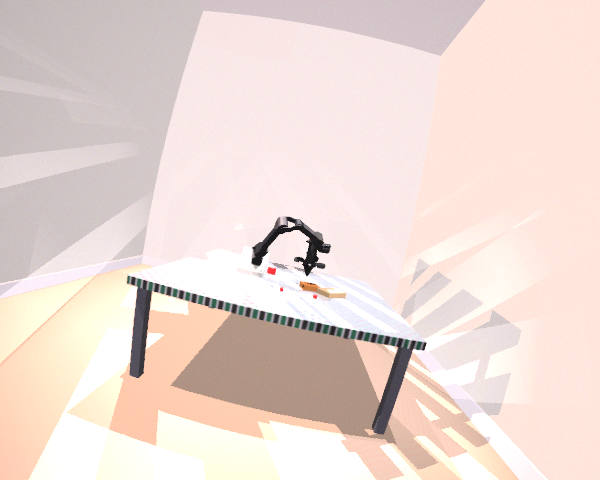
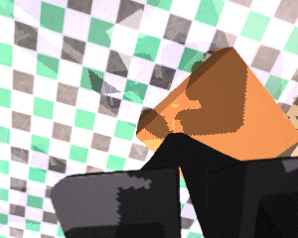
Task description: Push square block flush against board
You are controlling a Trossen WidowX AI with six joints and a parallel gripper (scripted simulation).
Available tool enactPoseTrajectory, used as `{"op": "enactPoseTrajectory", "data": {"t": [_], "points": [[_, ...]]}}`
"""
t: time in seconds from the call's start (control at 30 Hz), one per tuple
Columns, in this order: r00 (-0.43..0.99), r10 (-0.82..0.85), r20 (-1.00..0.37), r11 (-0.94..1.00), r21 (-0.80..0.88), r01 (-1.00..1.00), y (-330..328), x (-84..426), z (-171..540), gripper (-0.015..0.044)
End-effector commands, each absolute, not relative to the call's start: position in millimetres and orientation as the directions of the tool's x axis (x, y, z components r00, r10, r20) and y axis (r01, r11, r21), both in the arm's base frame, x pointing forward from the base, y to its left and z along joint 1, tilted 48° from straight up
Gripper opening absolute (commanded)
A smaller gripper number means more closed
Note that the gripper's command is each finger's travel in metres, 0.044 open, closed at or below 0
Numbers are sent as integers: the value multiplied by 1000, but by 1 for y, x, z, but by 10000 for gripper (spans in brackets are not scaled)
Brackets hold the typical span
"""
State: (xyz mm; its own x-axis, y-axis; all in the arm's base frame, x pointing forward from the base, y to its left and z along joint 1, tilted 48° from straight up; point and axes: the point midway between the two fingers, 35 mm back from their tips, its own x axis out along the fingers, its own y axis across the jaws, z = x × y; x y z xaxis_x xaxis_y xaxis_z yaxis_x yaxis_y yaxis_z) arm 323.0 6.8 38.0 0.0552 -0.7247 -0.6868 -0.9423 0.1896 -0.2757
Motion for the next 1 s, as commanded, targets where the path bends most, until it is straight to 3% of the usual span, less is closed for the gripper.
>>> {"op": "enactPoseTrajectory", "data": {"t": [0.0, 0.73, 0.97], "points": [[52, -728, -684, 267, -352, -897, -3, 319, 47, 0], [49, -738, -673, 618, -703, -352, -57, 293, 100, 0], [48, -736, -675, 626, -707, -329, -73, 295, 87, 0]]}}
